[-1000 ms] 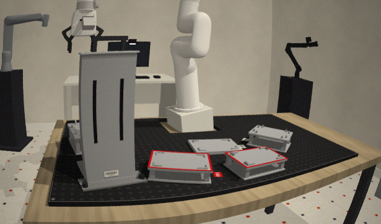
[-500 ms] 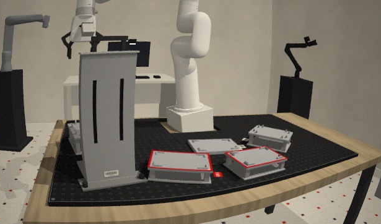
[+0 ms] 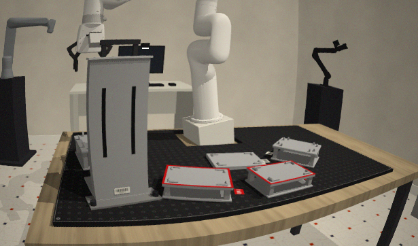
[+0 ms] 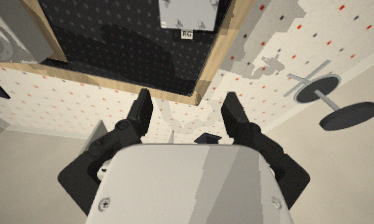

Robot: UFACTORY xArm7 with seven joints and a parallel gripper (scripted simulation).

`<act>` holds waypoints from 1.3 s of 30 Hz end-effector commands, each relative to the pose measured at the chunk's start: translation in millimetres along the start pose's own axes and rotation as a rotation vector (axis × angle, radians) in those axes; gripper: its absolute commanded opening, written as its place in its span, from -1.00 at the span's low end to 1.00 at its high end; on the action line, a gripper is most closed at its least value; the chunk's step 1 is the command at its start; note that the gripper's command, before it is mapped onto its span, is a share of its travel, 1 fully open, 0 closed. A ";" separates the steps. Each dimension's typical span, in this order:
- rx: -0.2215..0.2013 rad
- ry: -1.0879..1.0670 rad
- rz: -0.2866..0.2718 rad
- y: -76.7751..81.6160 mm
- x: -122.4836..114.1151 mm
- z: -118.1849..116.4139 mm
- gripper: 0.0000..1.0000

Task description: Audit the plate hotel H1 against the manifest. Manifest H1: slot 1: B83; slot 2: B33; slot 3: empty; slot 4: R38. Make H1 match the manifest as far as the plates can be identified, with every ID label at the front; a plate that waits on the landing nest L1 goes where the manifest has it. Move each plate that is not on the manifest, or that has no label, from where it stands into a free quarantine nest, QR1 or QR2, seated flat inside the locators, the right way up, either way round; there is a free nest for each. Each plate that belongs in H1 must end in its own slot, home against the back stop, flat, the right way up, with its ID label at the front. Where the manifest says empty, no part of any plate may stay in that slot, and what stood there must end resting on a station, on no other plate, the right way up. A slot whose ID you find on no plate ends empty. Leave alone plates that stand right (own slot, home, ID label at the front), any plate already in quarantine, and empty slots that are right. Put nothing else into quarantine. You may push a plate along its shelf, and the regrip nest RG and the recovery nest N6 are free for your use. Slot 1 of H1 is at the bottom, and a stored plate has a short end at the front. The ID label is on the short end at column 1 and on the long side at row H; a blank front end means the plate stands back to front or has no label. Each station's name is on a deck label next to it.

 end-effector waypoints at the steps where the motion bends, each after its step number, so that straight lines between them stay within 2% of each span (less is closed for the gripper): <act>1: -0.006 0.000 0.000 -4.5 -0.1 1.0 1.00; 39: -0.006 0.000 0.000 -61.3 -0.1 1.2 1.00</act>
Point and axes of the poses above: the point where the finger pads meet when closed, its own y axis back along the fingers, its own z axis across the jaws, x = y × z, the point moved 9 cm from there along y, back along the fingers, and after that the axes turned 4 degrees about y, right-handed, at the moved point
